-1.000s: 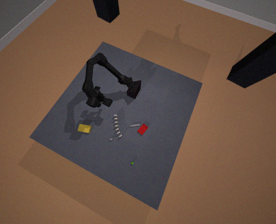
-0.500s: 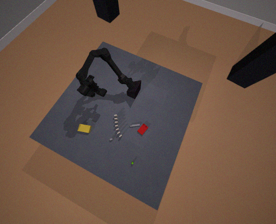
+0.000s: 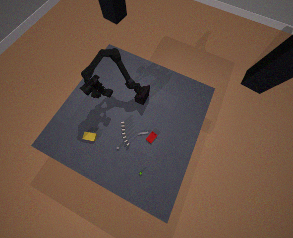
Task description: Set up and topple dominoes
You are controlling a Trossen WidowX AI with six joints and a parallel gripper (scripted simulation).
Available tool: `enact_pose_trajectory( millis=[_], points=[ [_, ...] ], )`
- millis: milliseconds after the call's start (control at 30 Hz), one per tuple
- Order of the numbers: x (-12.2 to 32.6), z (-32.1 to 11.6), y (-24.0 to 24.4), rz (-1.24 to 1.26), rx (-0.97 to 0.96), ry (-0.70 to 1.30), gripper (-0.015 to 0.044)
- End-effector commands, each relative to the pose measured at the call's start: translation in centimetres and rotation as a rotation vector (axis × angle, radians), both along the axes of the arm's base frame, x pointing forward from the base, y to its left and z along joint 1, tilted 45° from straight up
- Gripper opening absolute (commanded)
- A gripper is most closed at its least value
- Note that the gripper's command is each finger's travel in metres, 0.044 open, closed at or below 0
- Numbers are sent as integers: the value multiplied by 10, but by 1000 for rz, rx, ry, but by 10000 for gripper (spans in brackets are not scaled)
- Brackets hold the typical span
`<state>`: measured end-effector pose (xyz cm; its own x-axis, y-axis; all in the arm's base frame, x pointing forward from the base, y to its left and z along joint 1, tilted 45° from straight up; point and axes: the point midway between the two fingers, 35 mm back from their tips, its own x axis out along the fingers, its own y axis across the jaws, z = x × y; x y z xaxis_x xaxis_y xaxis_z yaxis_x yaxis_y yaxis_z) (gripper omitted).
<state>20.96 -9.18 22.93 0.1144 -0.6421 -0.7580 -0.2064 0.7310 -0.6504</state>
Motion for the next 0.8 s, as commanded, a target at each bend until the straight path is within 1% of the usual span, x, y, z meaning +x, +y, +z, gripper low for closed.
enact_pose_trajectory(
  millis=[0, 367, 767],
  points=[
    [-6, -11, -1, 11, 86, 16, 107],
    [-11, -39, -1, 58, 309, 24, 107],
    [-11, -59, 2, 154, 518, -46, 107]
  ],
)
